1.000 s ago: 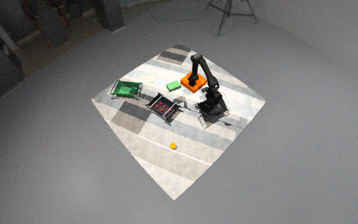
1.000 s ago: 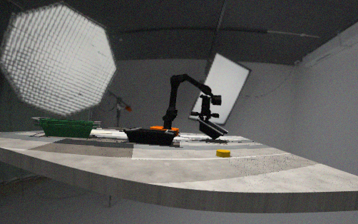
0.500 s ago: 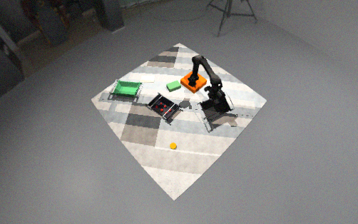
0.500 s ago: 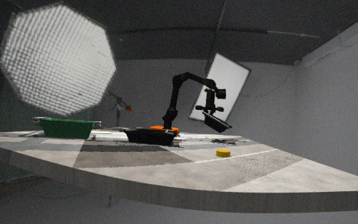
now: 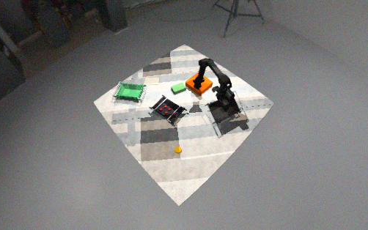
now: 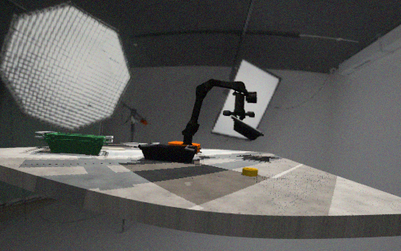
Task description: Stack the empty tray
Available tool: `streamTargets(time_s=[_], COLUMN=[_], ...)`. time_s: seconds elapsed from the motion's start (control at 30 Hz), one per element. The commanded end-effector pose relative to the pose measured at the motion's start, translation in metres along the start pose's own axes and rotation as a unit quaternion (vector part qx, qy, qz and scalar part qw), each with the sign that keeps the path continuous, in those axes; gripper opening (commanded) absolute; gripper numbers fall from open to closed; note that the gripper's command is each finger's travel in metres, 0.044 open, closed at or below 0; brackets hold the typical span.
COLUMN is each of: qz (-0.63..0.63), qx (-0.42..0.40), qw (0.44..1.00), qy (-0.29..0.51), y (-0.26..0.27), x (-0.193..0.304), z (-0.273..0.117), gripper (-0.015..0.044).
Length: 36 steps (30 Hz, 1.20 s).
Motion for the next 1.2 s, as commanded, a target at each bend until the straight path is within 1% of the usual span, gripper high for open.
streamTargets(time_s=[0.0, 0.87, 1.17], qz=[0.002, 0.003, 0.044], qx=[0.014, 0.014, 0.013], qw=[1.000, 1.000, 0.999], qy=[0.001, 0.001, 0.002], y=[-0.003, -0.003, -0.002], x=[0.000, 0.001, 0.032], z=[-0.011, -0.011, -0.010], gripper=[0.0000, 0.0000, 0.0000])
Point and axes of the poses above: the point midway between the two fingers, 35 mm back from their tips, its own z axis out along the fingers, its own y axis across the jaws, x = y × z, the point moved 2 cm from there along -z, back along the fingers, and after that the axes turned 1 degree about -z, right-handed, at the moved point
